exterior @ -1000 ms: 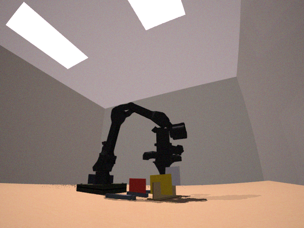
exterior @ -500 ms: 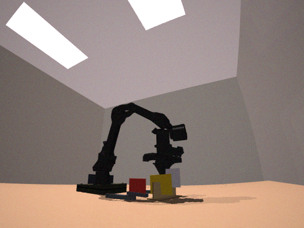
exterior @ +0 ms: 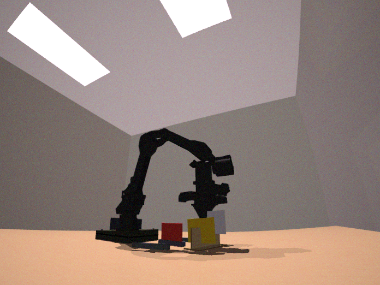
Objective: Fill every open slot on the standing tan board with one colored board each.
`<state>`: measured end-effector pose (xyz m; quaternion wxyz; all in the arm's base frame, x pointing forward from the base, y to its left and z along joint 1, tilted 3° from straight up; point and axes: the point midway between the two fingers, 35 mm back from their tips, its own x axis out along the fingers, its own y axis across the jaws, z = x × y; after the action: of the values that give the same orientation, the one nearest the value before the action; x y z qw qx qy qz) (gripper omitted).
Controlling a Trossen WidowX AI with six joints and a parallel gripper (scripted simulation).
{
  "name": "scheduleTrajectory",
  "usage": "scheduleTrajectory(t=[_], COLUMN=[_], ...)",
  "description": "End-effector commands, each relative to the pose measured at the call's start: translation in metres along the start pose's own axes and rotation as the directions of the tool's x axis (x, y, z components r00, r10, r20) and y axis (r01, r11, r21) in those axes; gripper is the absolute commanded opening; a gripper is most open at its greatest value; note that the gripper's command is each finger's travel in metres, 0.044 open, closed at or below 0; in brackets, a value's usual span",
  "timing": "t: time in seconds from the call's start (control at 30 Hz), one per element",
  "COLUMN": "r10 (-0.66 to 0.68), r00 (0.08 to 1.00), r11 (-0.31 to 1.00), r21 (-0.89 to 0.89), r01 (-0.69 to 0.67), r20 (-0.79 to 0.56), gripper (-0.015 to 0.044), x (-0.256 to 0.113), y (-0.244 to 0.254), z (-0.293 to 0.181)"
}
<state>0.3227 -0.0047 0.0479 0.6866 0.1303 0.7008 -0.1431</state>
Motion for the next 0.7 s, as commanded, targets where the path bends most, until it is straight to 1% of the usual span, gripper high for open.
scheduleTrajectory(t=[0.0,0.67], r10=[-0.002,-0.002], r00=[1.000,1.000], r11=[1.000,1.000], r21=[-0.015,0.004], r01=[0.002,0.002], r20=[-0.004,-0.005], gripper=[0.0000,0.0000], x=[0.0011,0.0021], y=[-0.0003,-0.0014], z=[-0.0012,-0.0017])
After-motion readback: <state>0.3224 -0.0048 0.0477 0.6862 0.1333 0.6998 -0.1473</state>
